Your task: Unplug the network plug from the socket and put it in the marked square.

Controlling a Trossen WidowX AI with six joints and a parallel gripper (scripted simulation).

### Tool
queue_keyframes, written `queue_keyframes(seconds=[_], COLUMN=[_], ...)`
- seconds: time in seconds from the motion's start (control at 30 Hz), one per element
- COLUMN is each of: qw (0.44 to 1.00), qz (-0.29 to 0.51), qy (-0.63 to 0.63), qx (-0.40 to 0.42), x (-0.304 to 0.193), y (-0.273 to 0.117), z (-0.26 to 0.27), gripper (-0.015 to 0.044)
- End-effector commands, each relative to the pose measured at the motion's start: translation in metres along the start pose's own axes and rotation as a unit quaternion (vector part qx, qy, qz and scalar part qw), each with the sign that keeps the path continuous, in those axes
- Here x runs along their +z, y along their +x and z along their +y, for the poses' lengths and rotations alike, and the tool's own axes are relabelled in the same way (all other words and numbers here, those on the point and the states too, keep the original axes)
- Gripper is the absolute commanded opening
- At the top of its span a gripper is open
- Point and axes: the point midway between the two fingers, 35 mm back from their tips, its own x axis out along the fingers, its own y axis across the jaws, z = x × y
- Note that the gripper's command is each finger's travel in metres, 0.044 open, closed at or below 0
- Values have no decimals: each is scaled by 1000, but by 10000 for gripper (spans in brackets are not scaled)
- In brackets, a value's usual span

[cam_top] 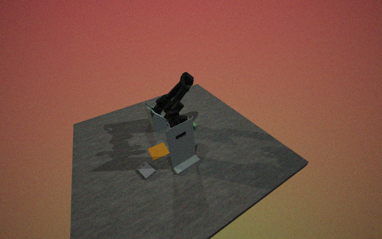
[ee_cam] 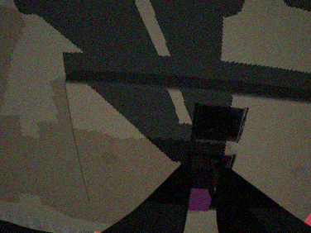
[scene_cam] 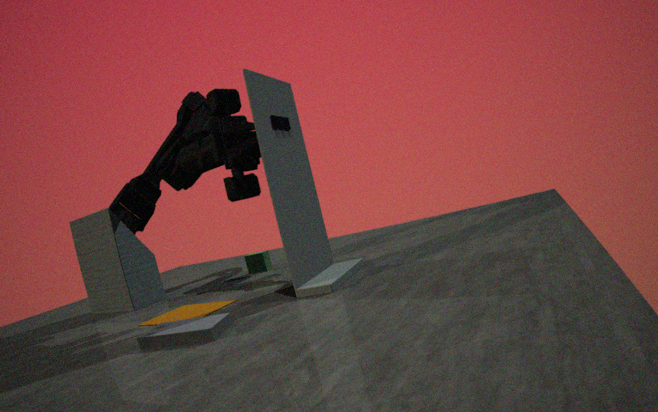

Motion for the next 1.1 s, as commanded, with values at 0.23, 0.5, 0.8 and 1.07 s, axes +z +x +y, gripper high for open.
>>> queue_keyframes(seconds=[0.23, 0.5, 0.8, 1.07], qw=[1000, 1000, 1000, 1000], qz=[0, 0, 1, 1], qy=[-2, -2, -2, -2], qx=[1, 1, 1, 1], x=[0, -1, -2, -4], y=[0, -4, -9, -14], z=[1, 1, 1, 1], gripper=[0, 0, 0, 0])
